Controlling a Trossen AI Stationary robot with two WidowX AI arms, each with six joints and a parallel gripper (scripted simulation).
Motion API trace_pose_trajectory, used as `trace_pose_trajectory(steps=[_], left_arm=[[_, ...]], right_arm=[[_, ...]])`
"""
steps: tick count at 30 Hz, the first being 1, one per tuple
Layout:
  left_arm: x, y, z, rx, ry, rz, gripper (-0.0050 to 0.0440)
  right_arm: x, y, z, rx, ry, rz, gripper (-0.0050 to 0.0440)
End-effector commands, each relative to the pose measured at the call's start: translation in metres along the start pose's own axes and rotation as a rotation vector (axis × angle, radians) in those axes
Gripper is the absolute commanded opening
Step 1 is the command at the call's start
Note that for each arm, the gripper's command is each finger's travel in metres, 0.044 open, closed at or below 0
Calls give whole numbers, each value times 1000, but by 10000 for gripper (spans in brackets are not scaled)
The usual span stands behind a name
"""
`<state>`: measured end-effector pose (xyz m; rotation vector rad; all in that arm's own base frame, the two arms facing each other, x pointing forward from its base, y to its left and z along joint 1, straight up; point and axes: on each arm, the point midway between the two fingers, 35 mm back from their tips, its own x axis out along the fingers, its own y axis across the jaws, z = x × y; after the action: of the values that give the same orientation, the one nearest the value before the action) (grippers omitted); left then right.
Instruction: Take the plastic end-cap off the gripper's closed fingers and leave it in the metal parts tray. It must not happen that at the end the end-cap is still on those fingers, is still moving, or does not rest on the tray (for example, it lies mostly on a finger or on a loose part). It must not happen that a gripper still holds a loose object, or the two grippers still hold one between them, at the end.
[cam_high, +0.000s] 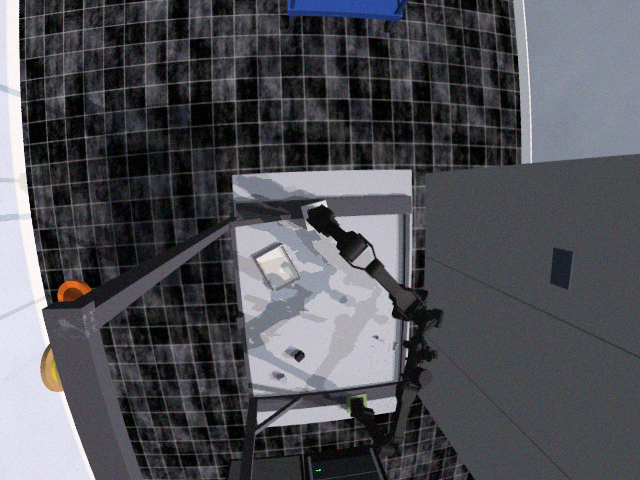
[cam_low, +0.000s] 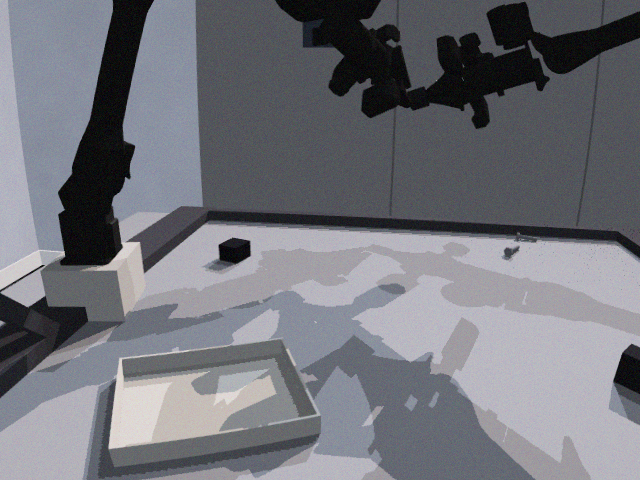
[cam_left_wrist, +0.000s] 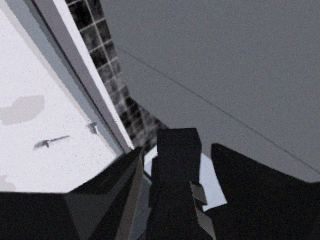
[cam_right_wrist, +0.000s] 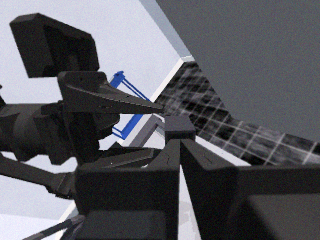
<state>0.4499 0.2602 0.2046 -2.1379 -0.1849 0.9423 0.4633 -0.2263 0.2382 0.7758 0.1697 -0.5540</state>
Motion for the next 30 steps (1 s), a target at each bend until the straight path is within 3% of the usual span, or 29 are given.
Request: trace_pose_trajectory(steps=[1,20,21,30], left_arm=[[0,-10,-6,3,14,-25,215],[15,-11,-7,4,15,-28,215],[15,-11,-7,4,15,-28,0],[15,-11,-7,4,15,-28,0]], right_arm=[[-8,11,13,2,-31,23,0],[-8,11,13,2,-31,23,0],[-8,11,13,2,-31,23,0],[-8,11,13,2,-31,23,0]])
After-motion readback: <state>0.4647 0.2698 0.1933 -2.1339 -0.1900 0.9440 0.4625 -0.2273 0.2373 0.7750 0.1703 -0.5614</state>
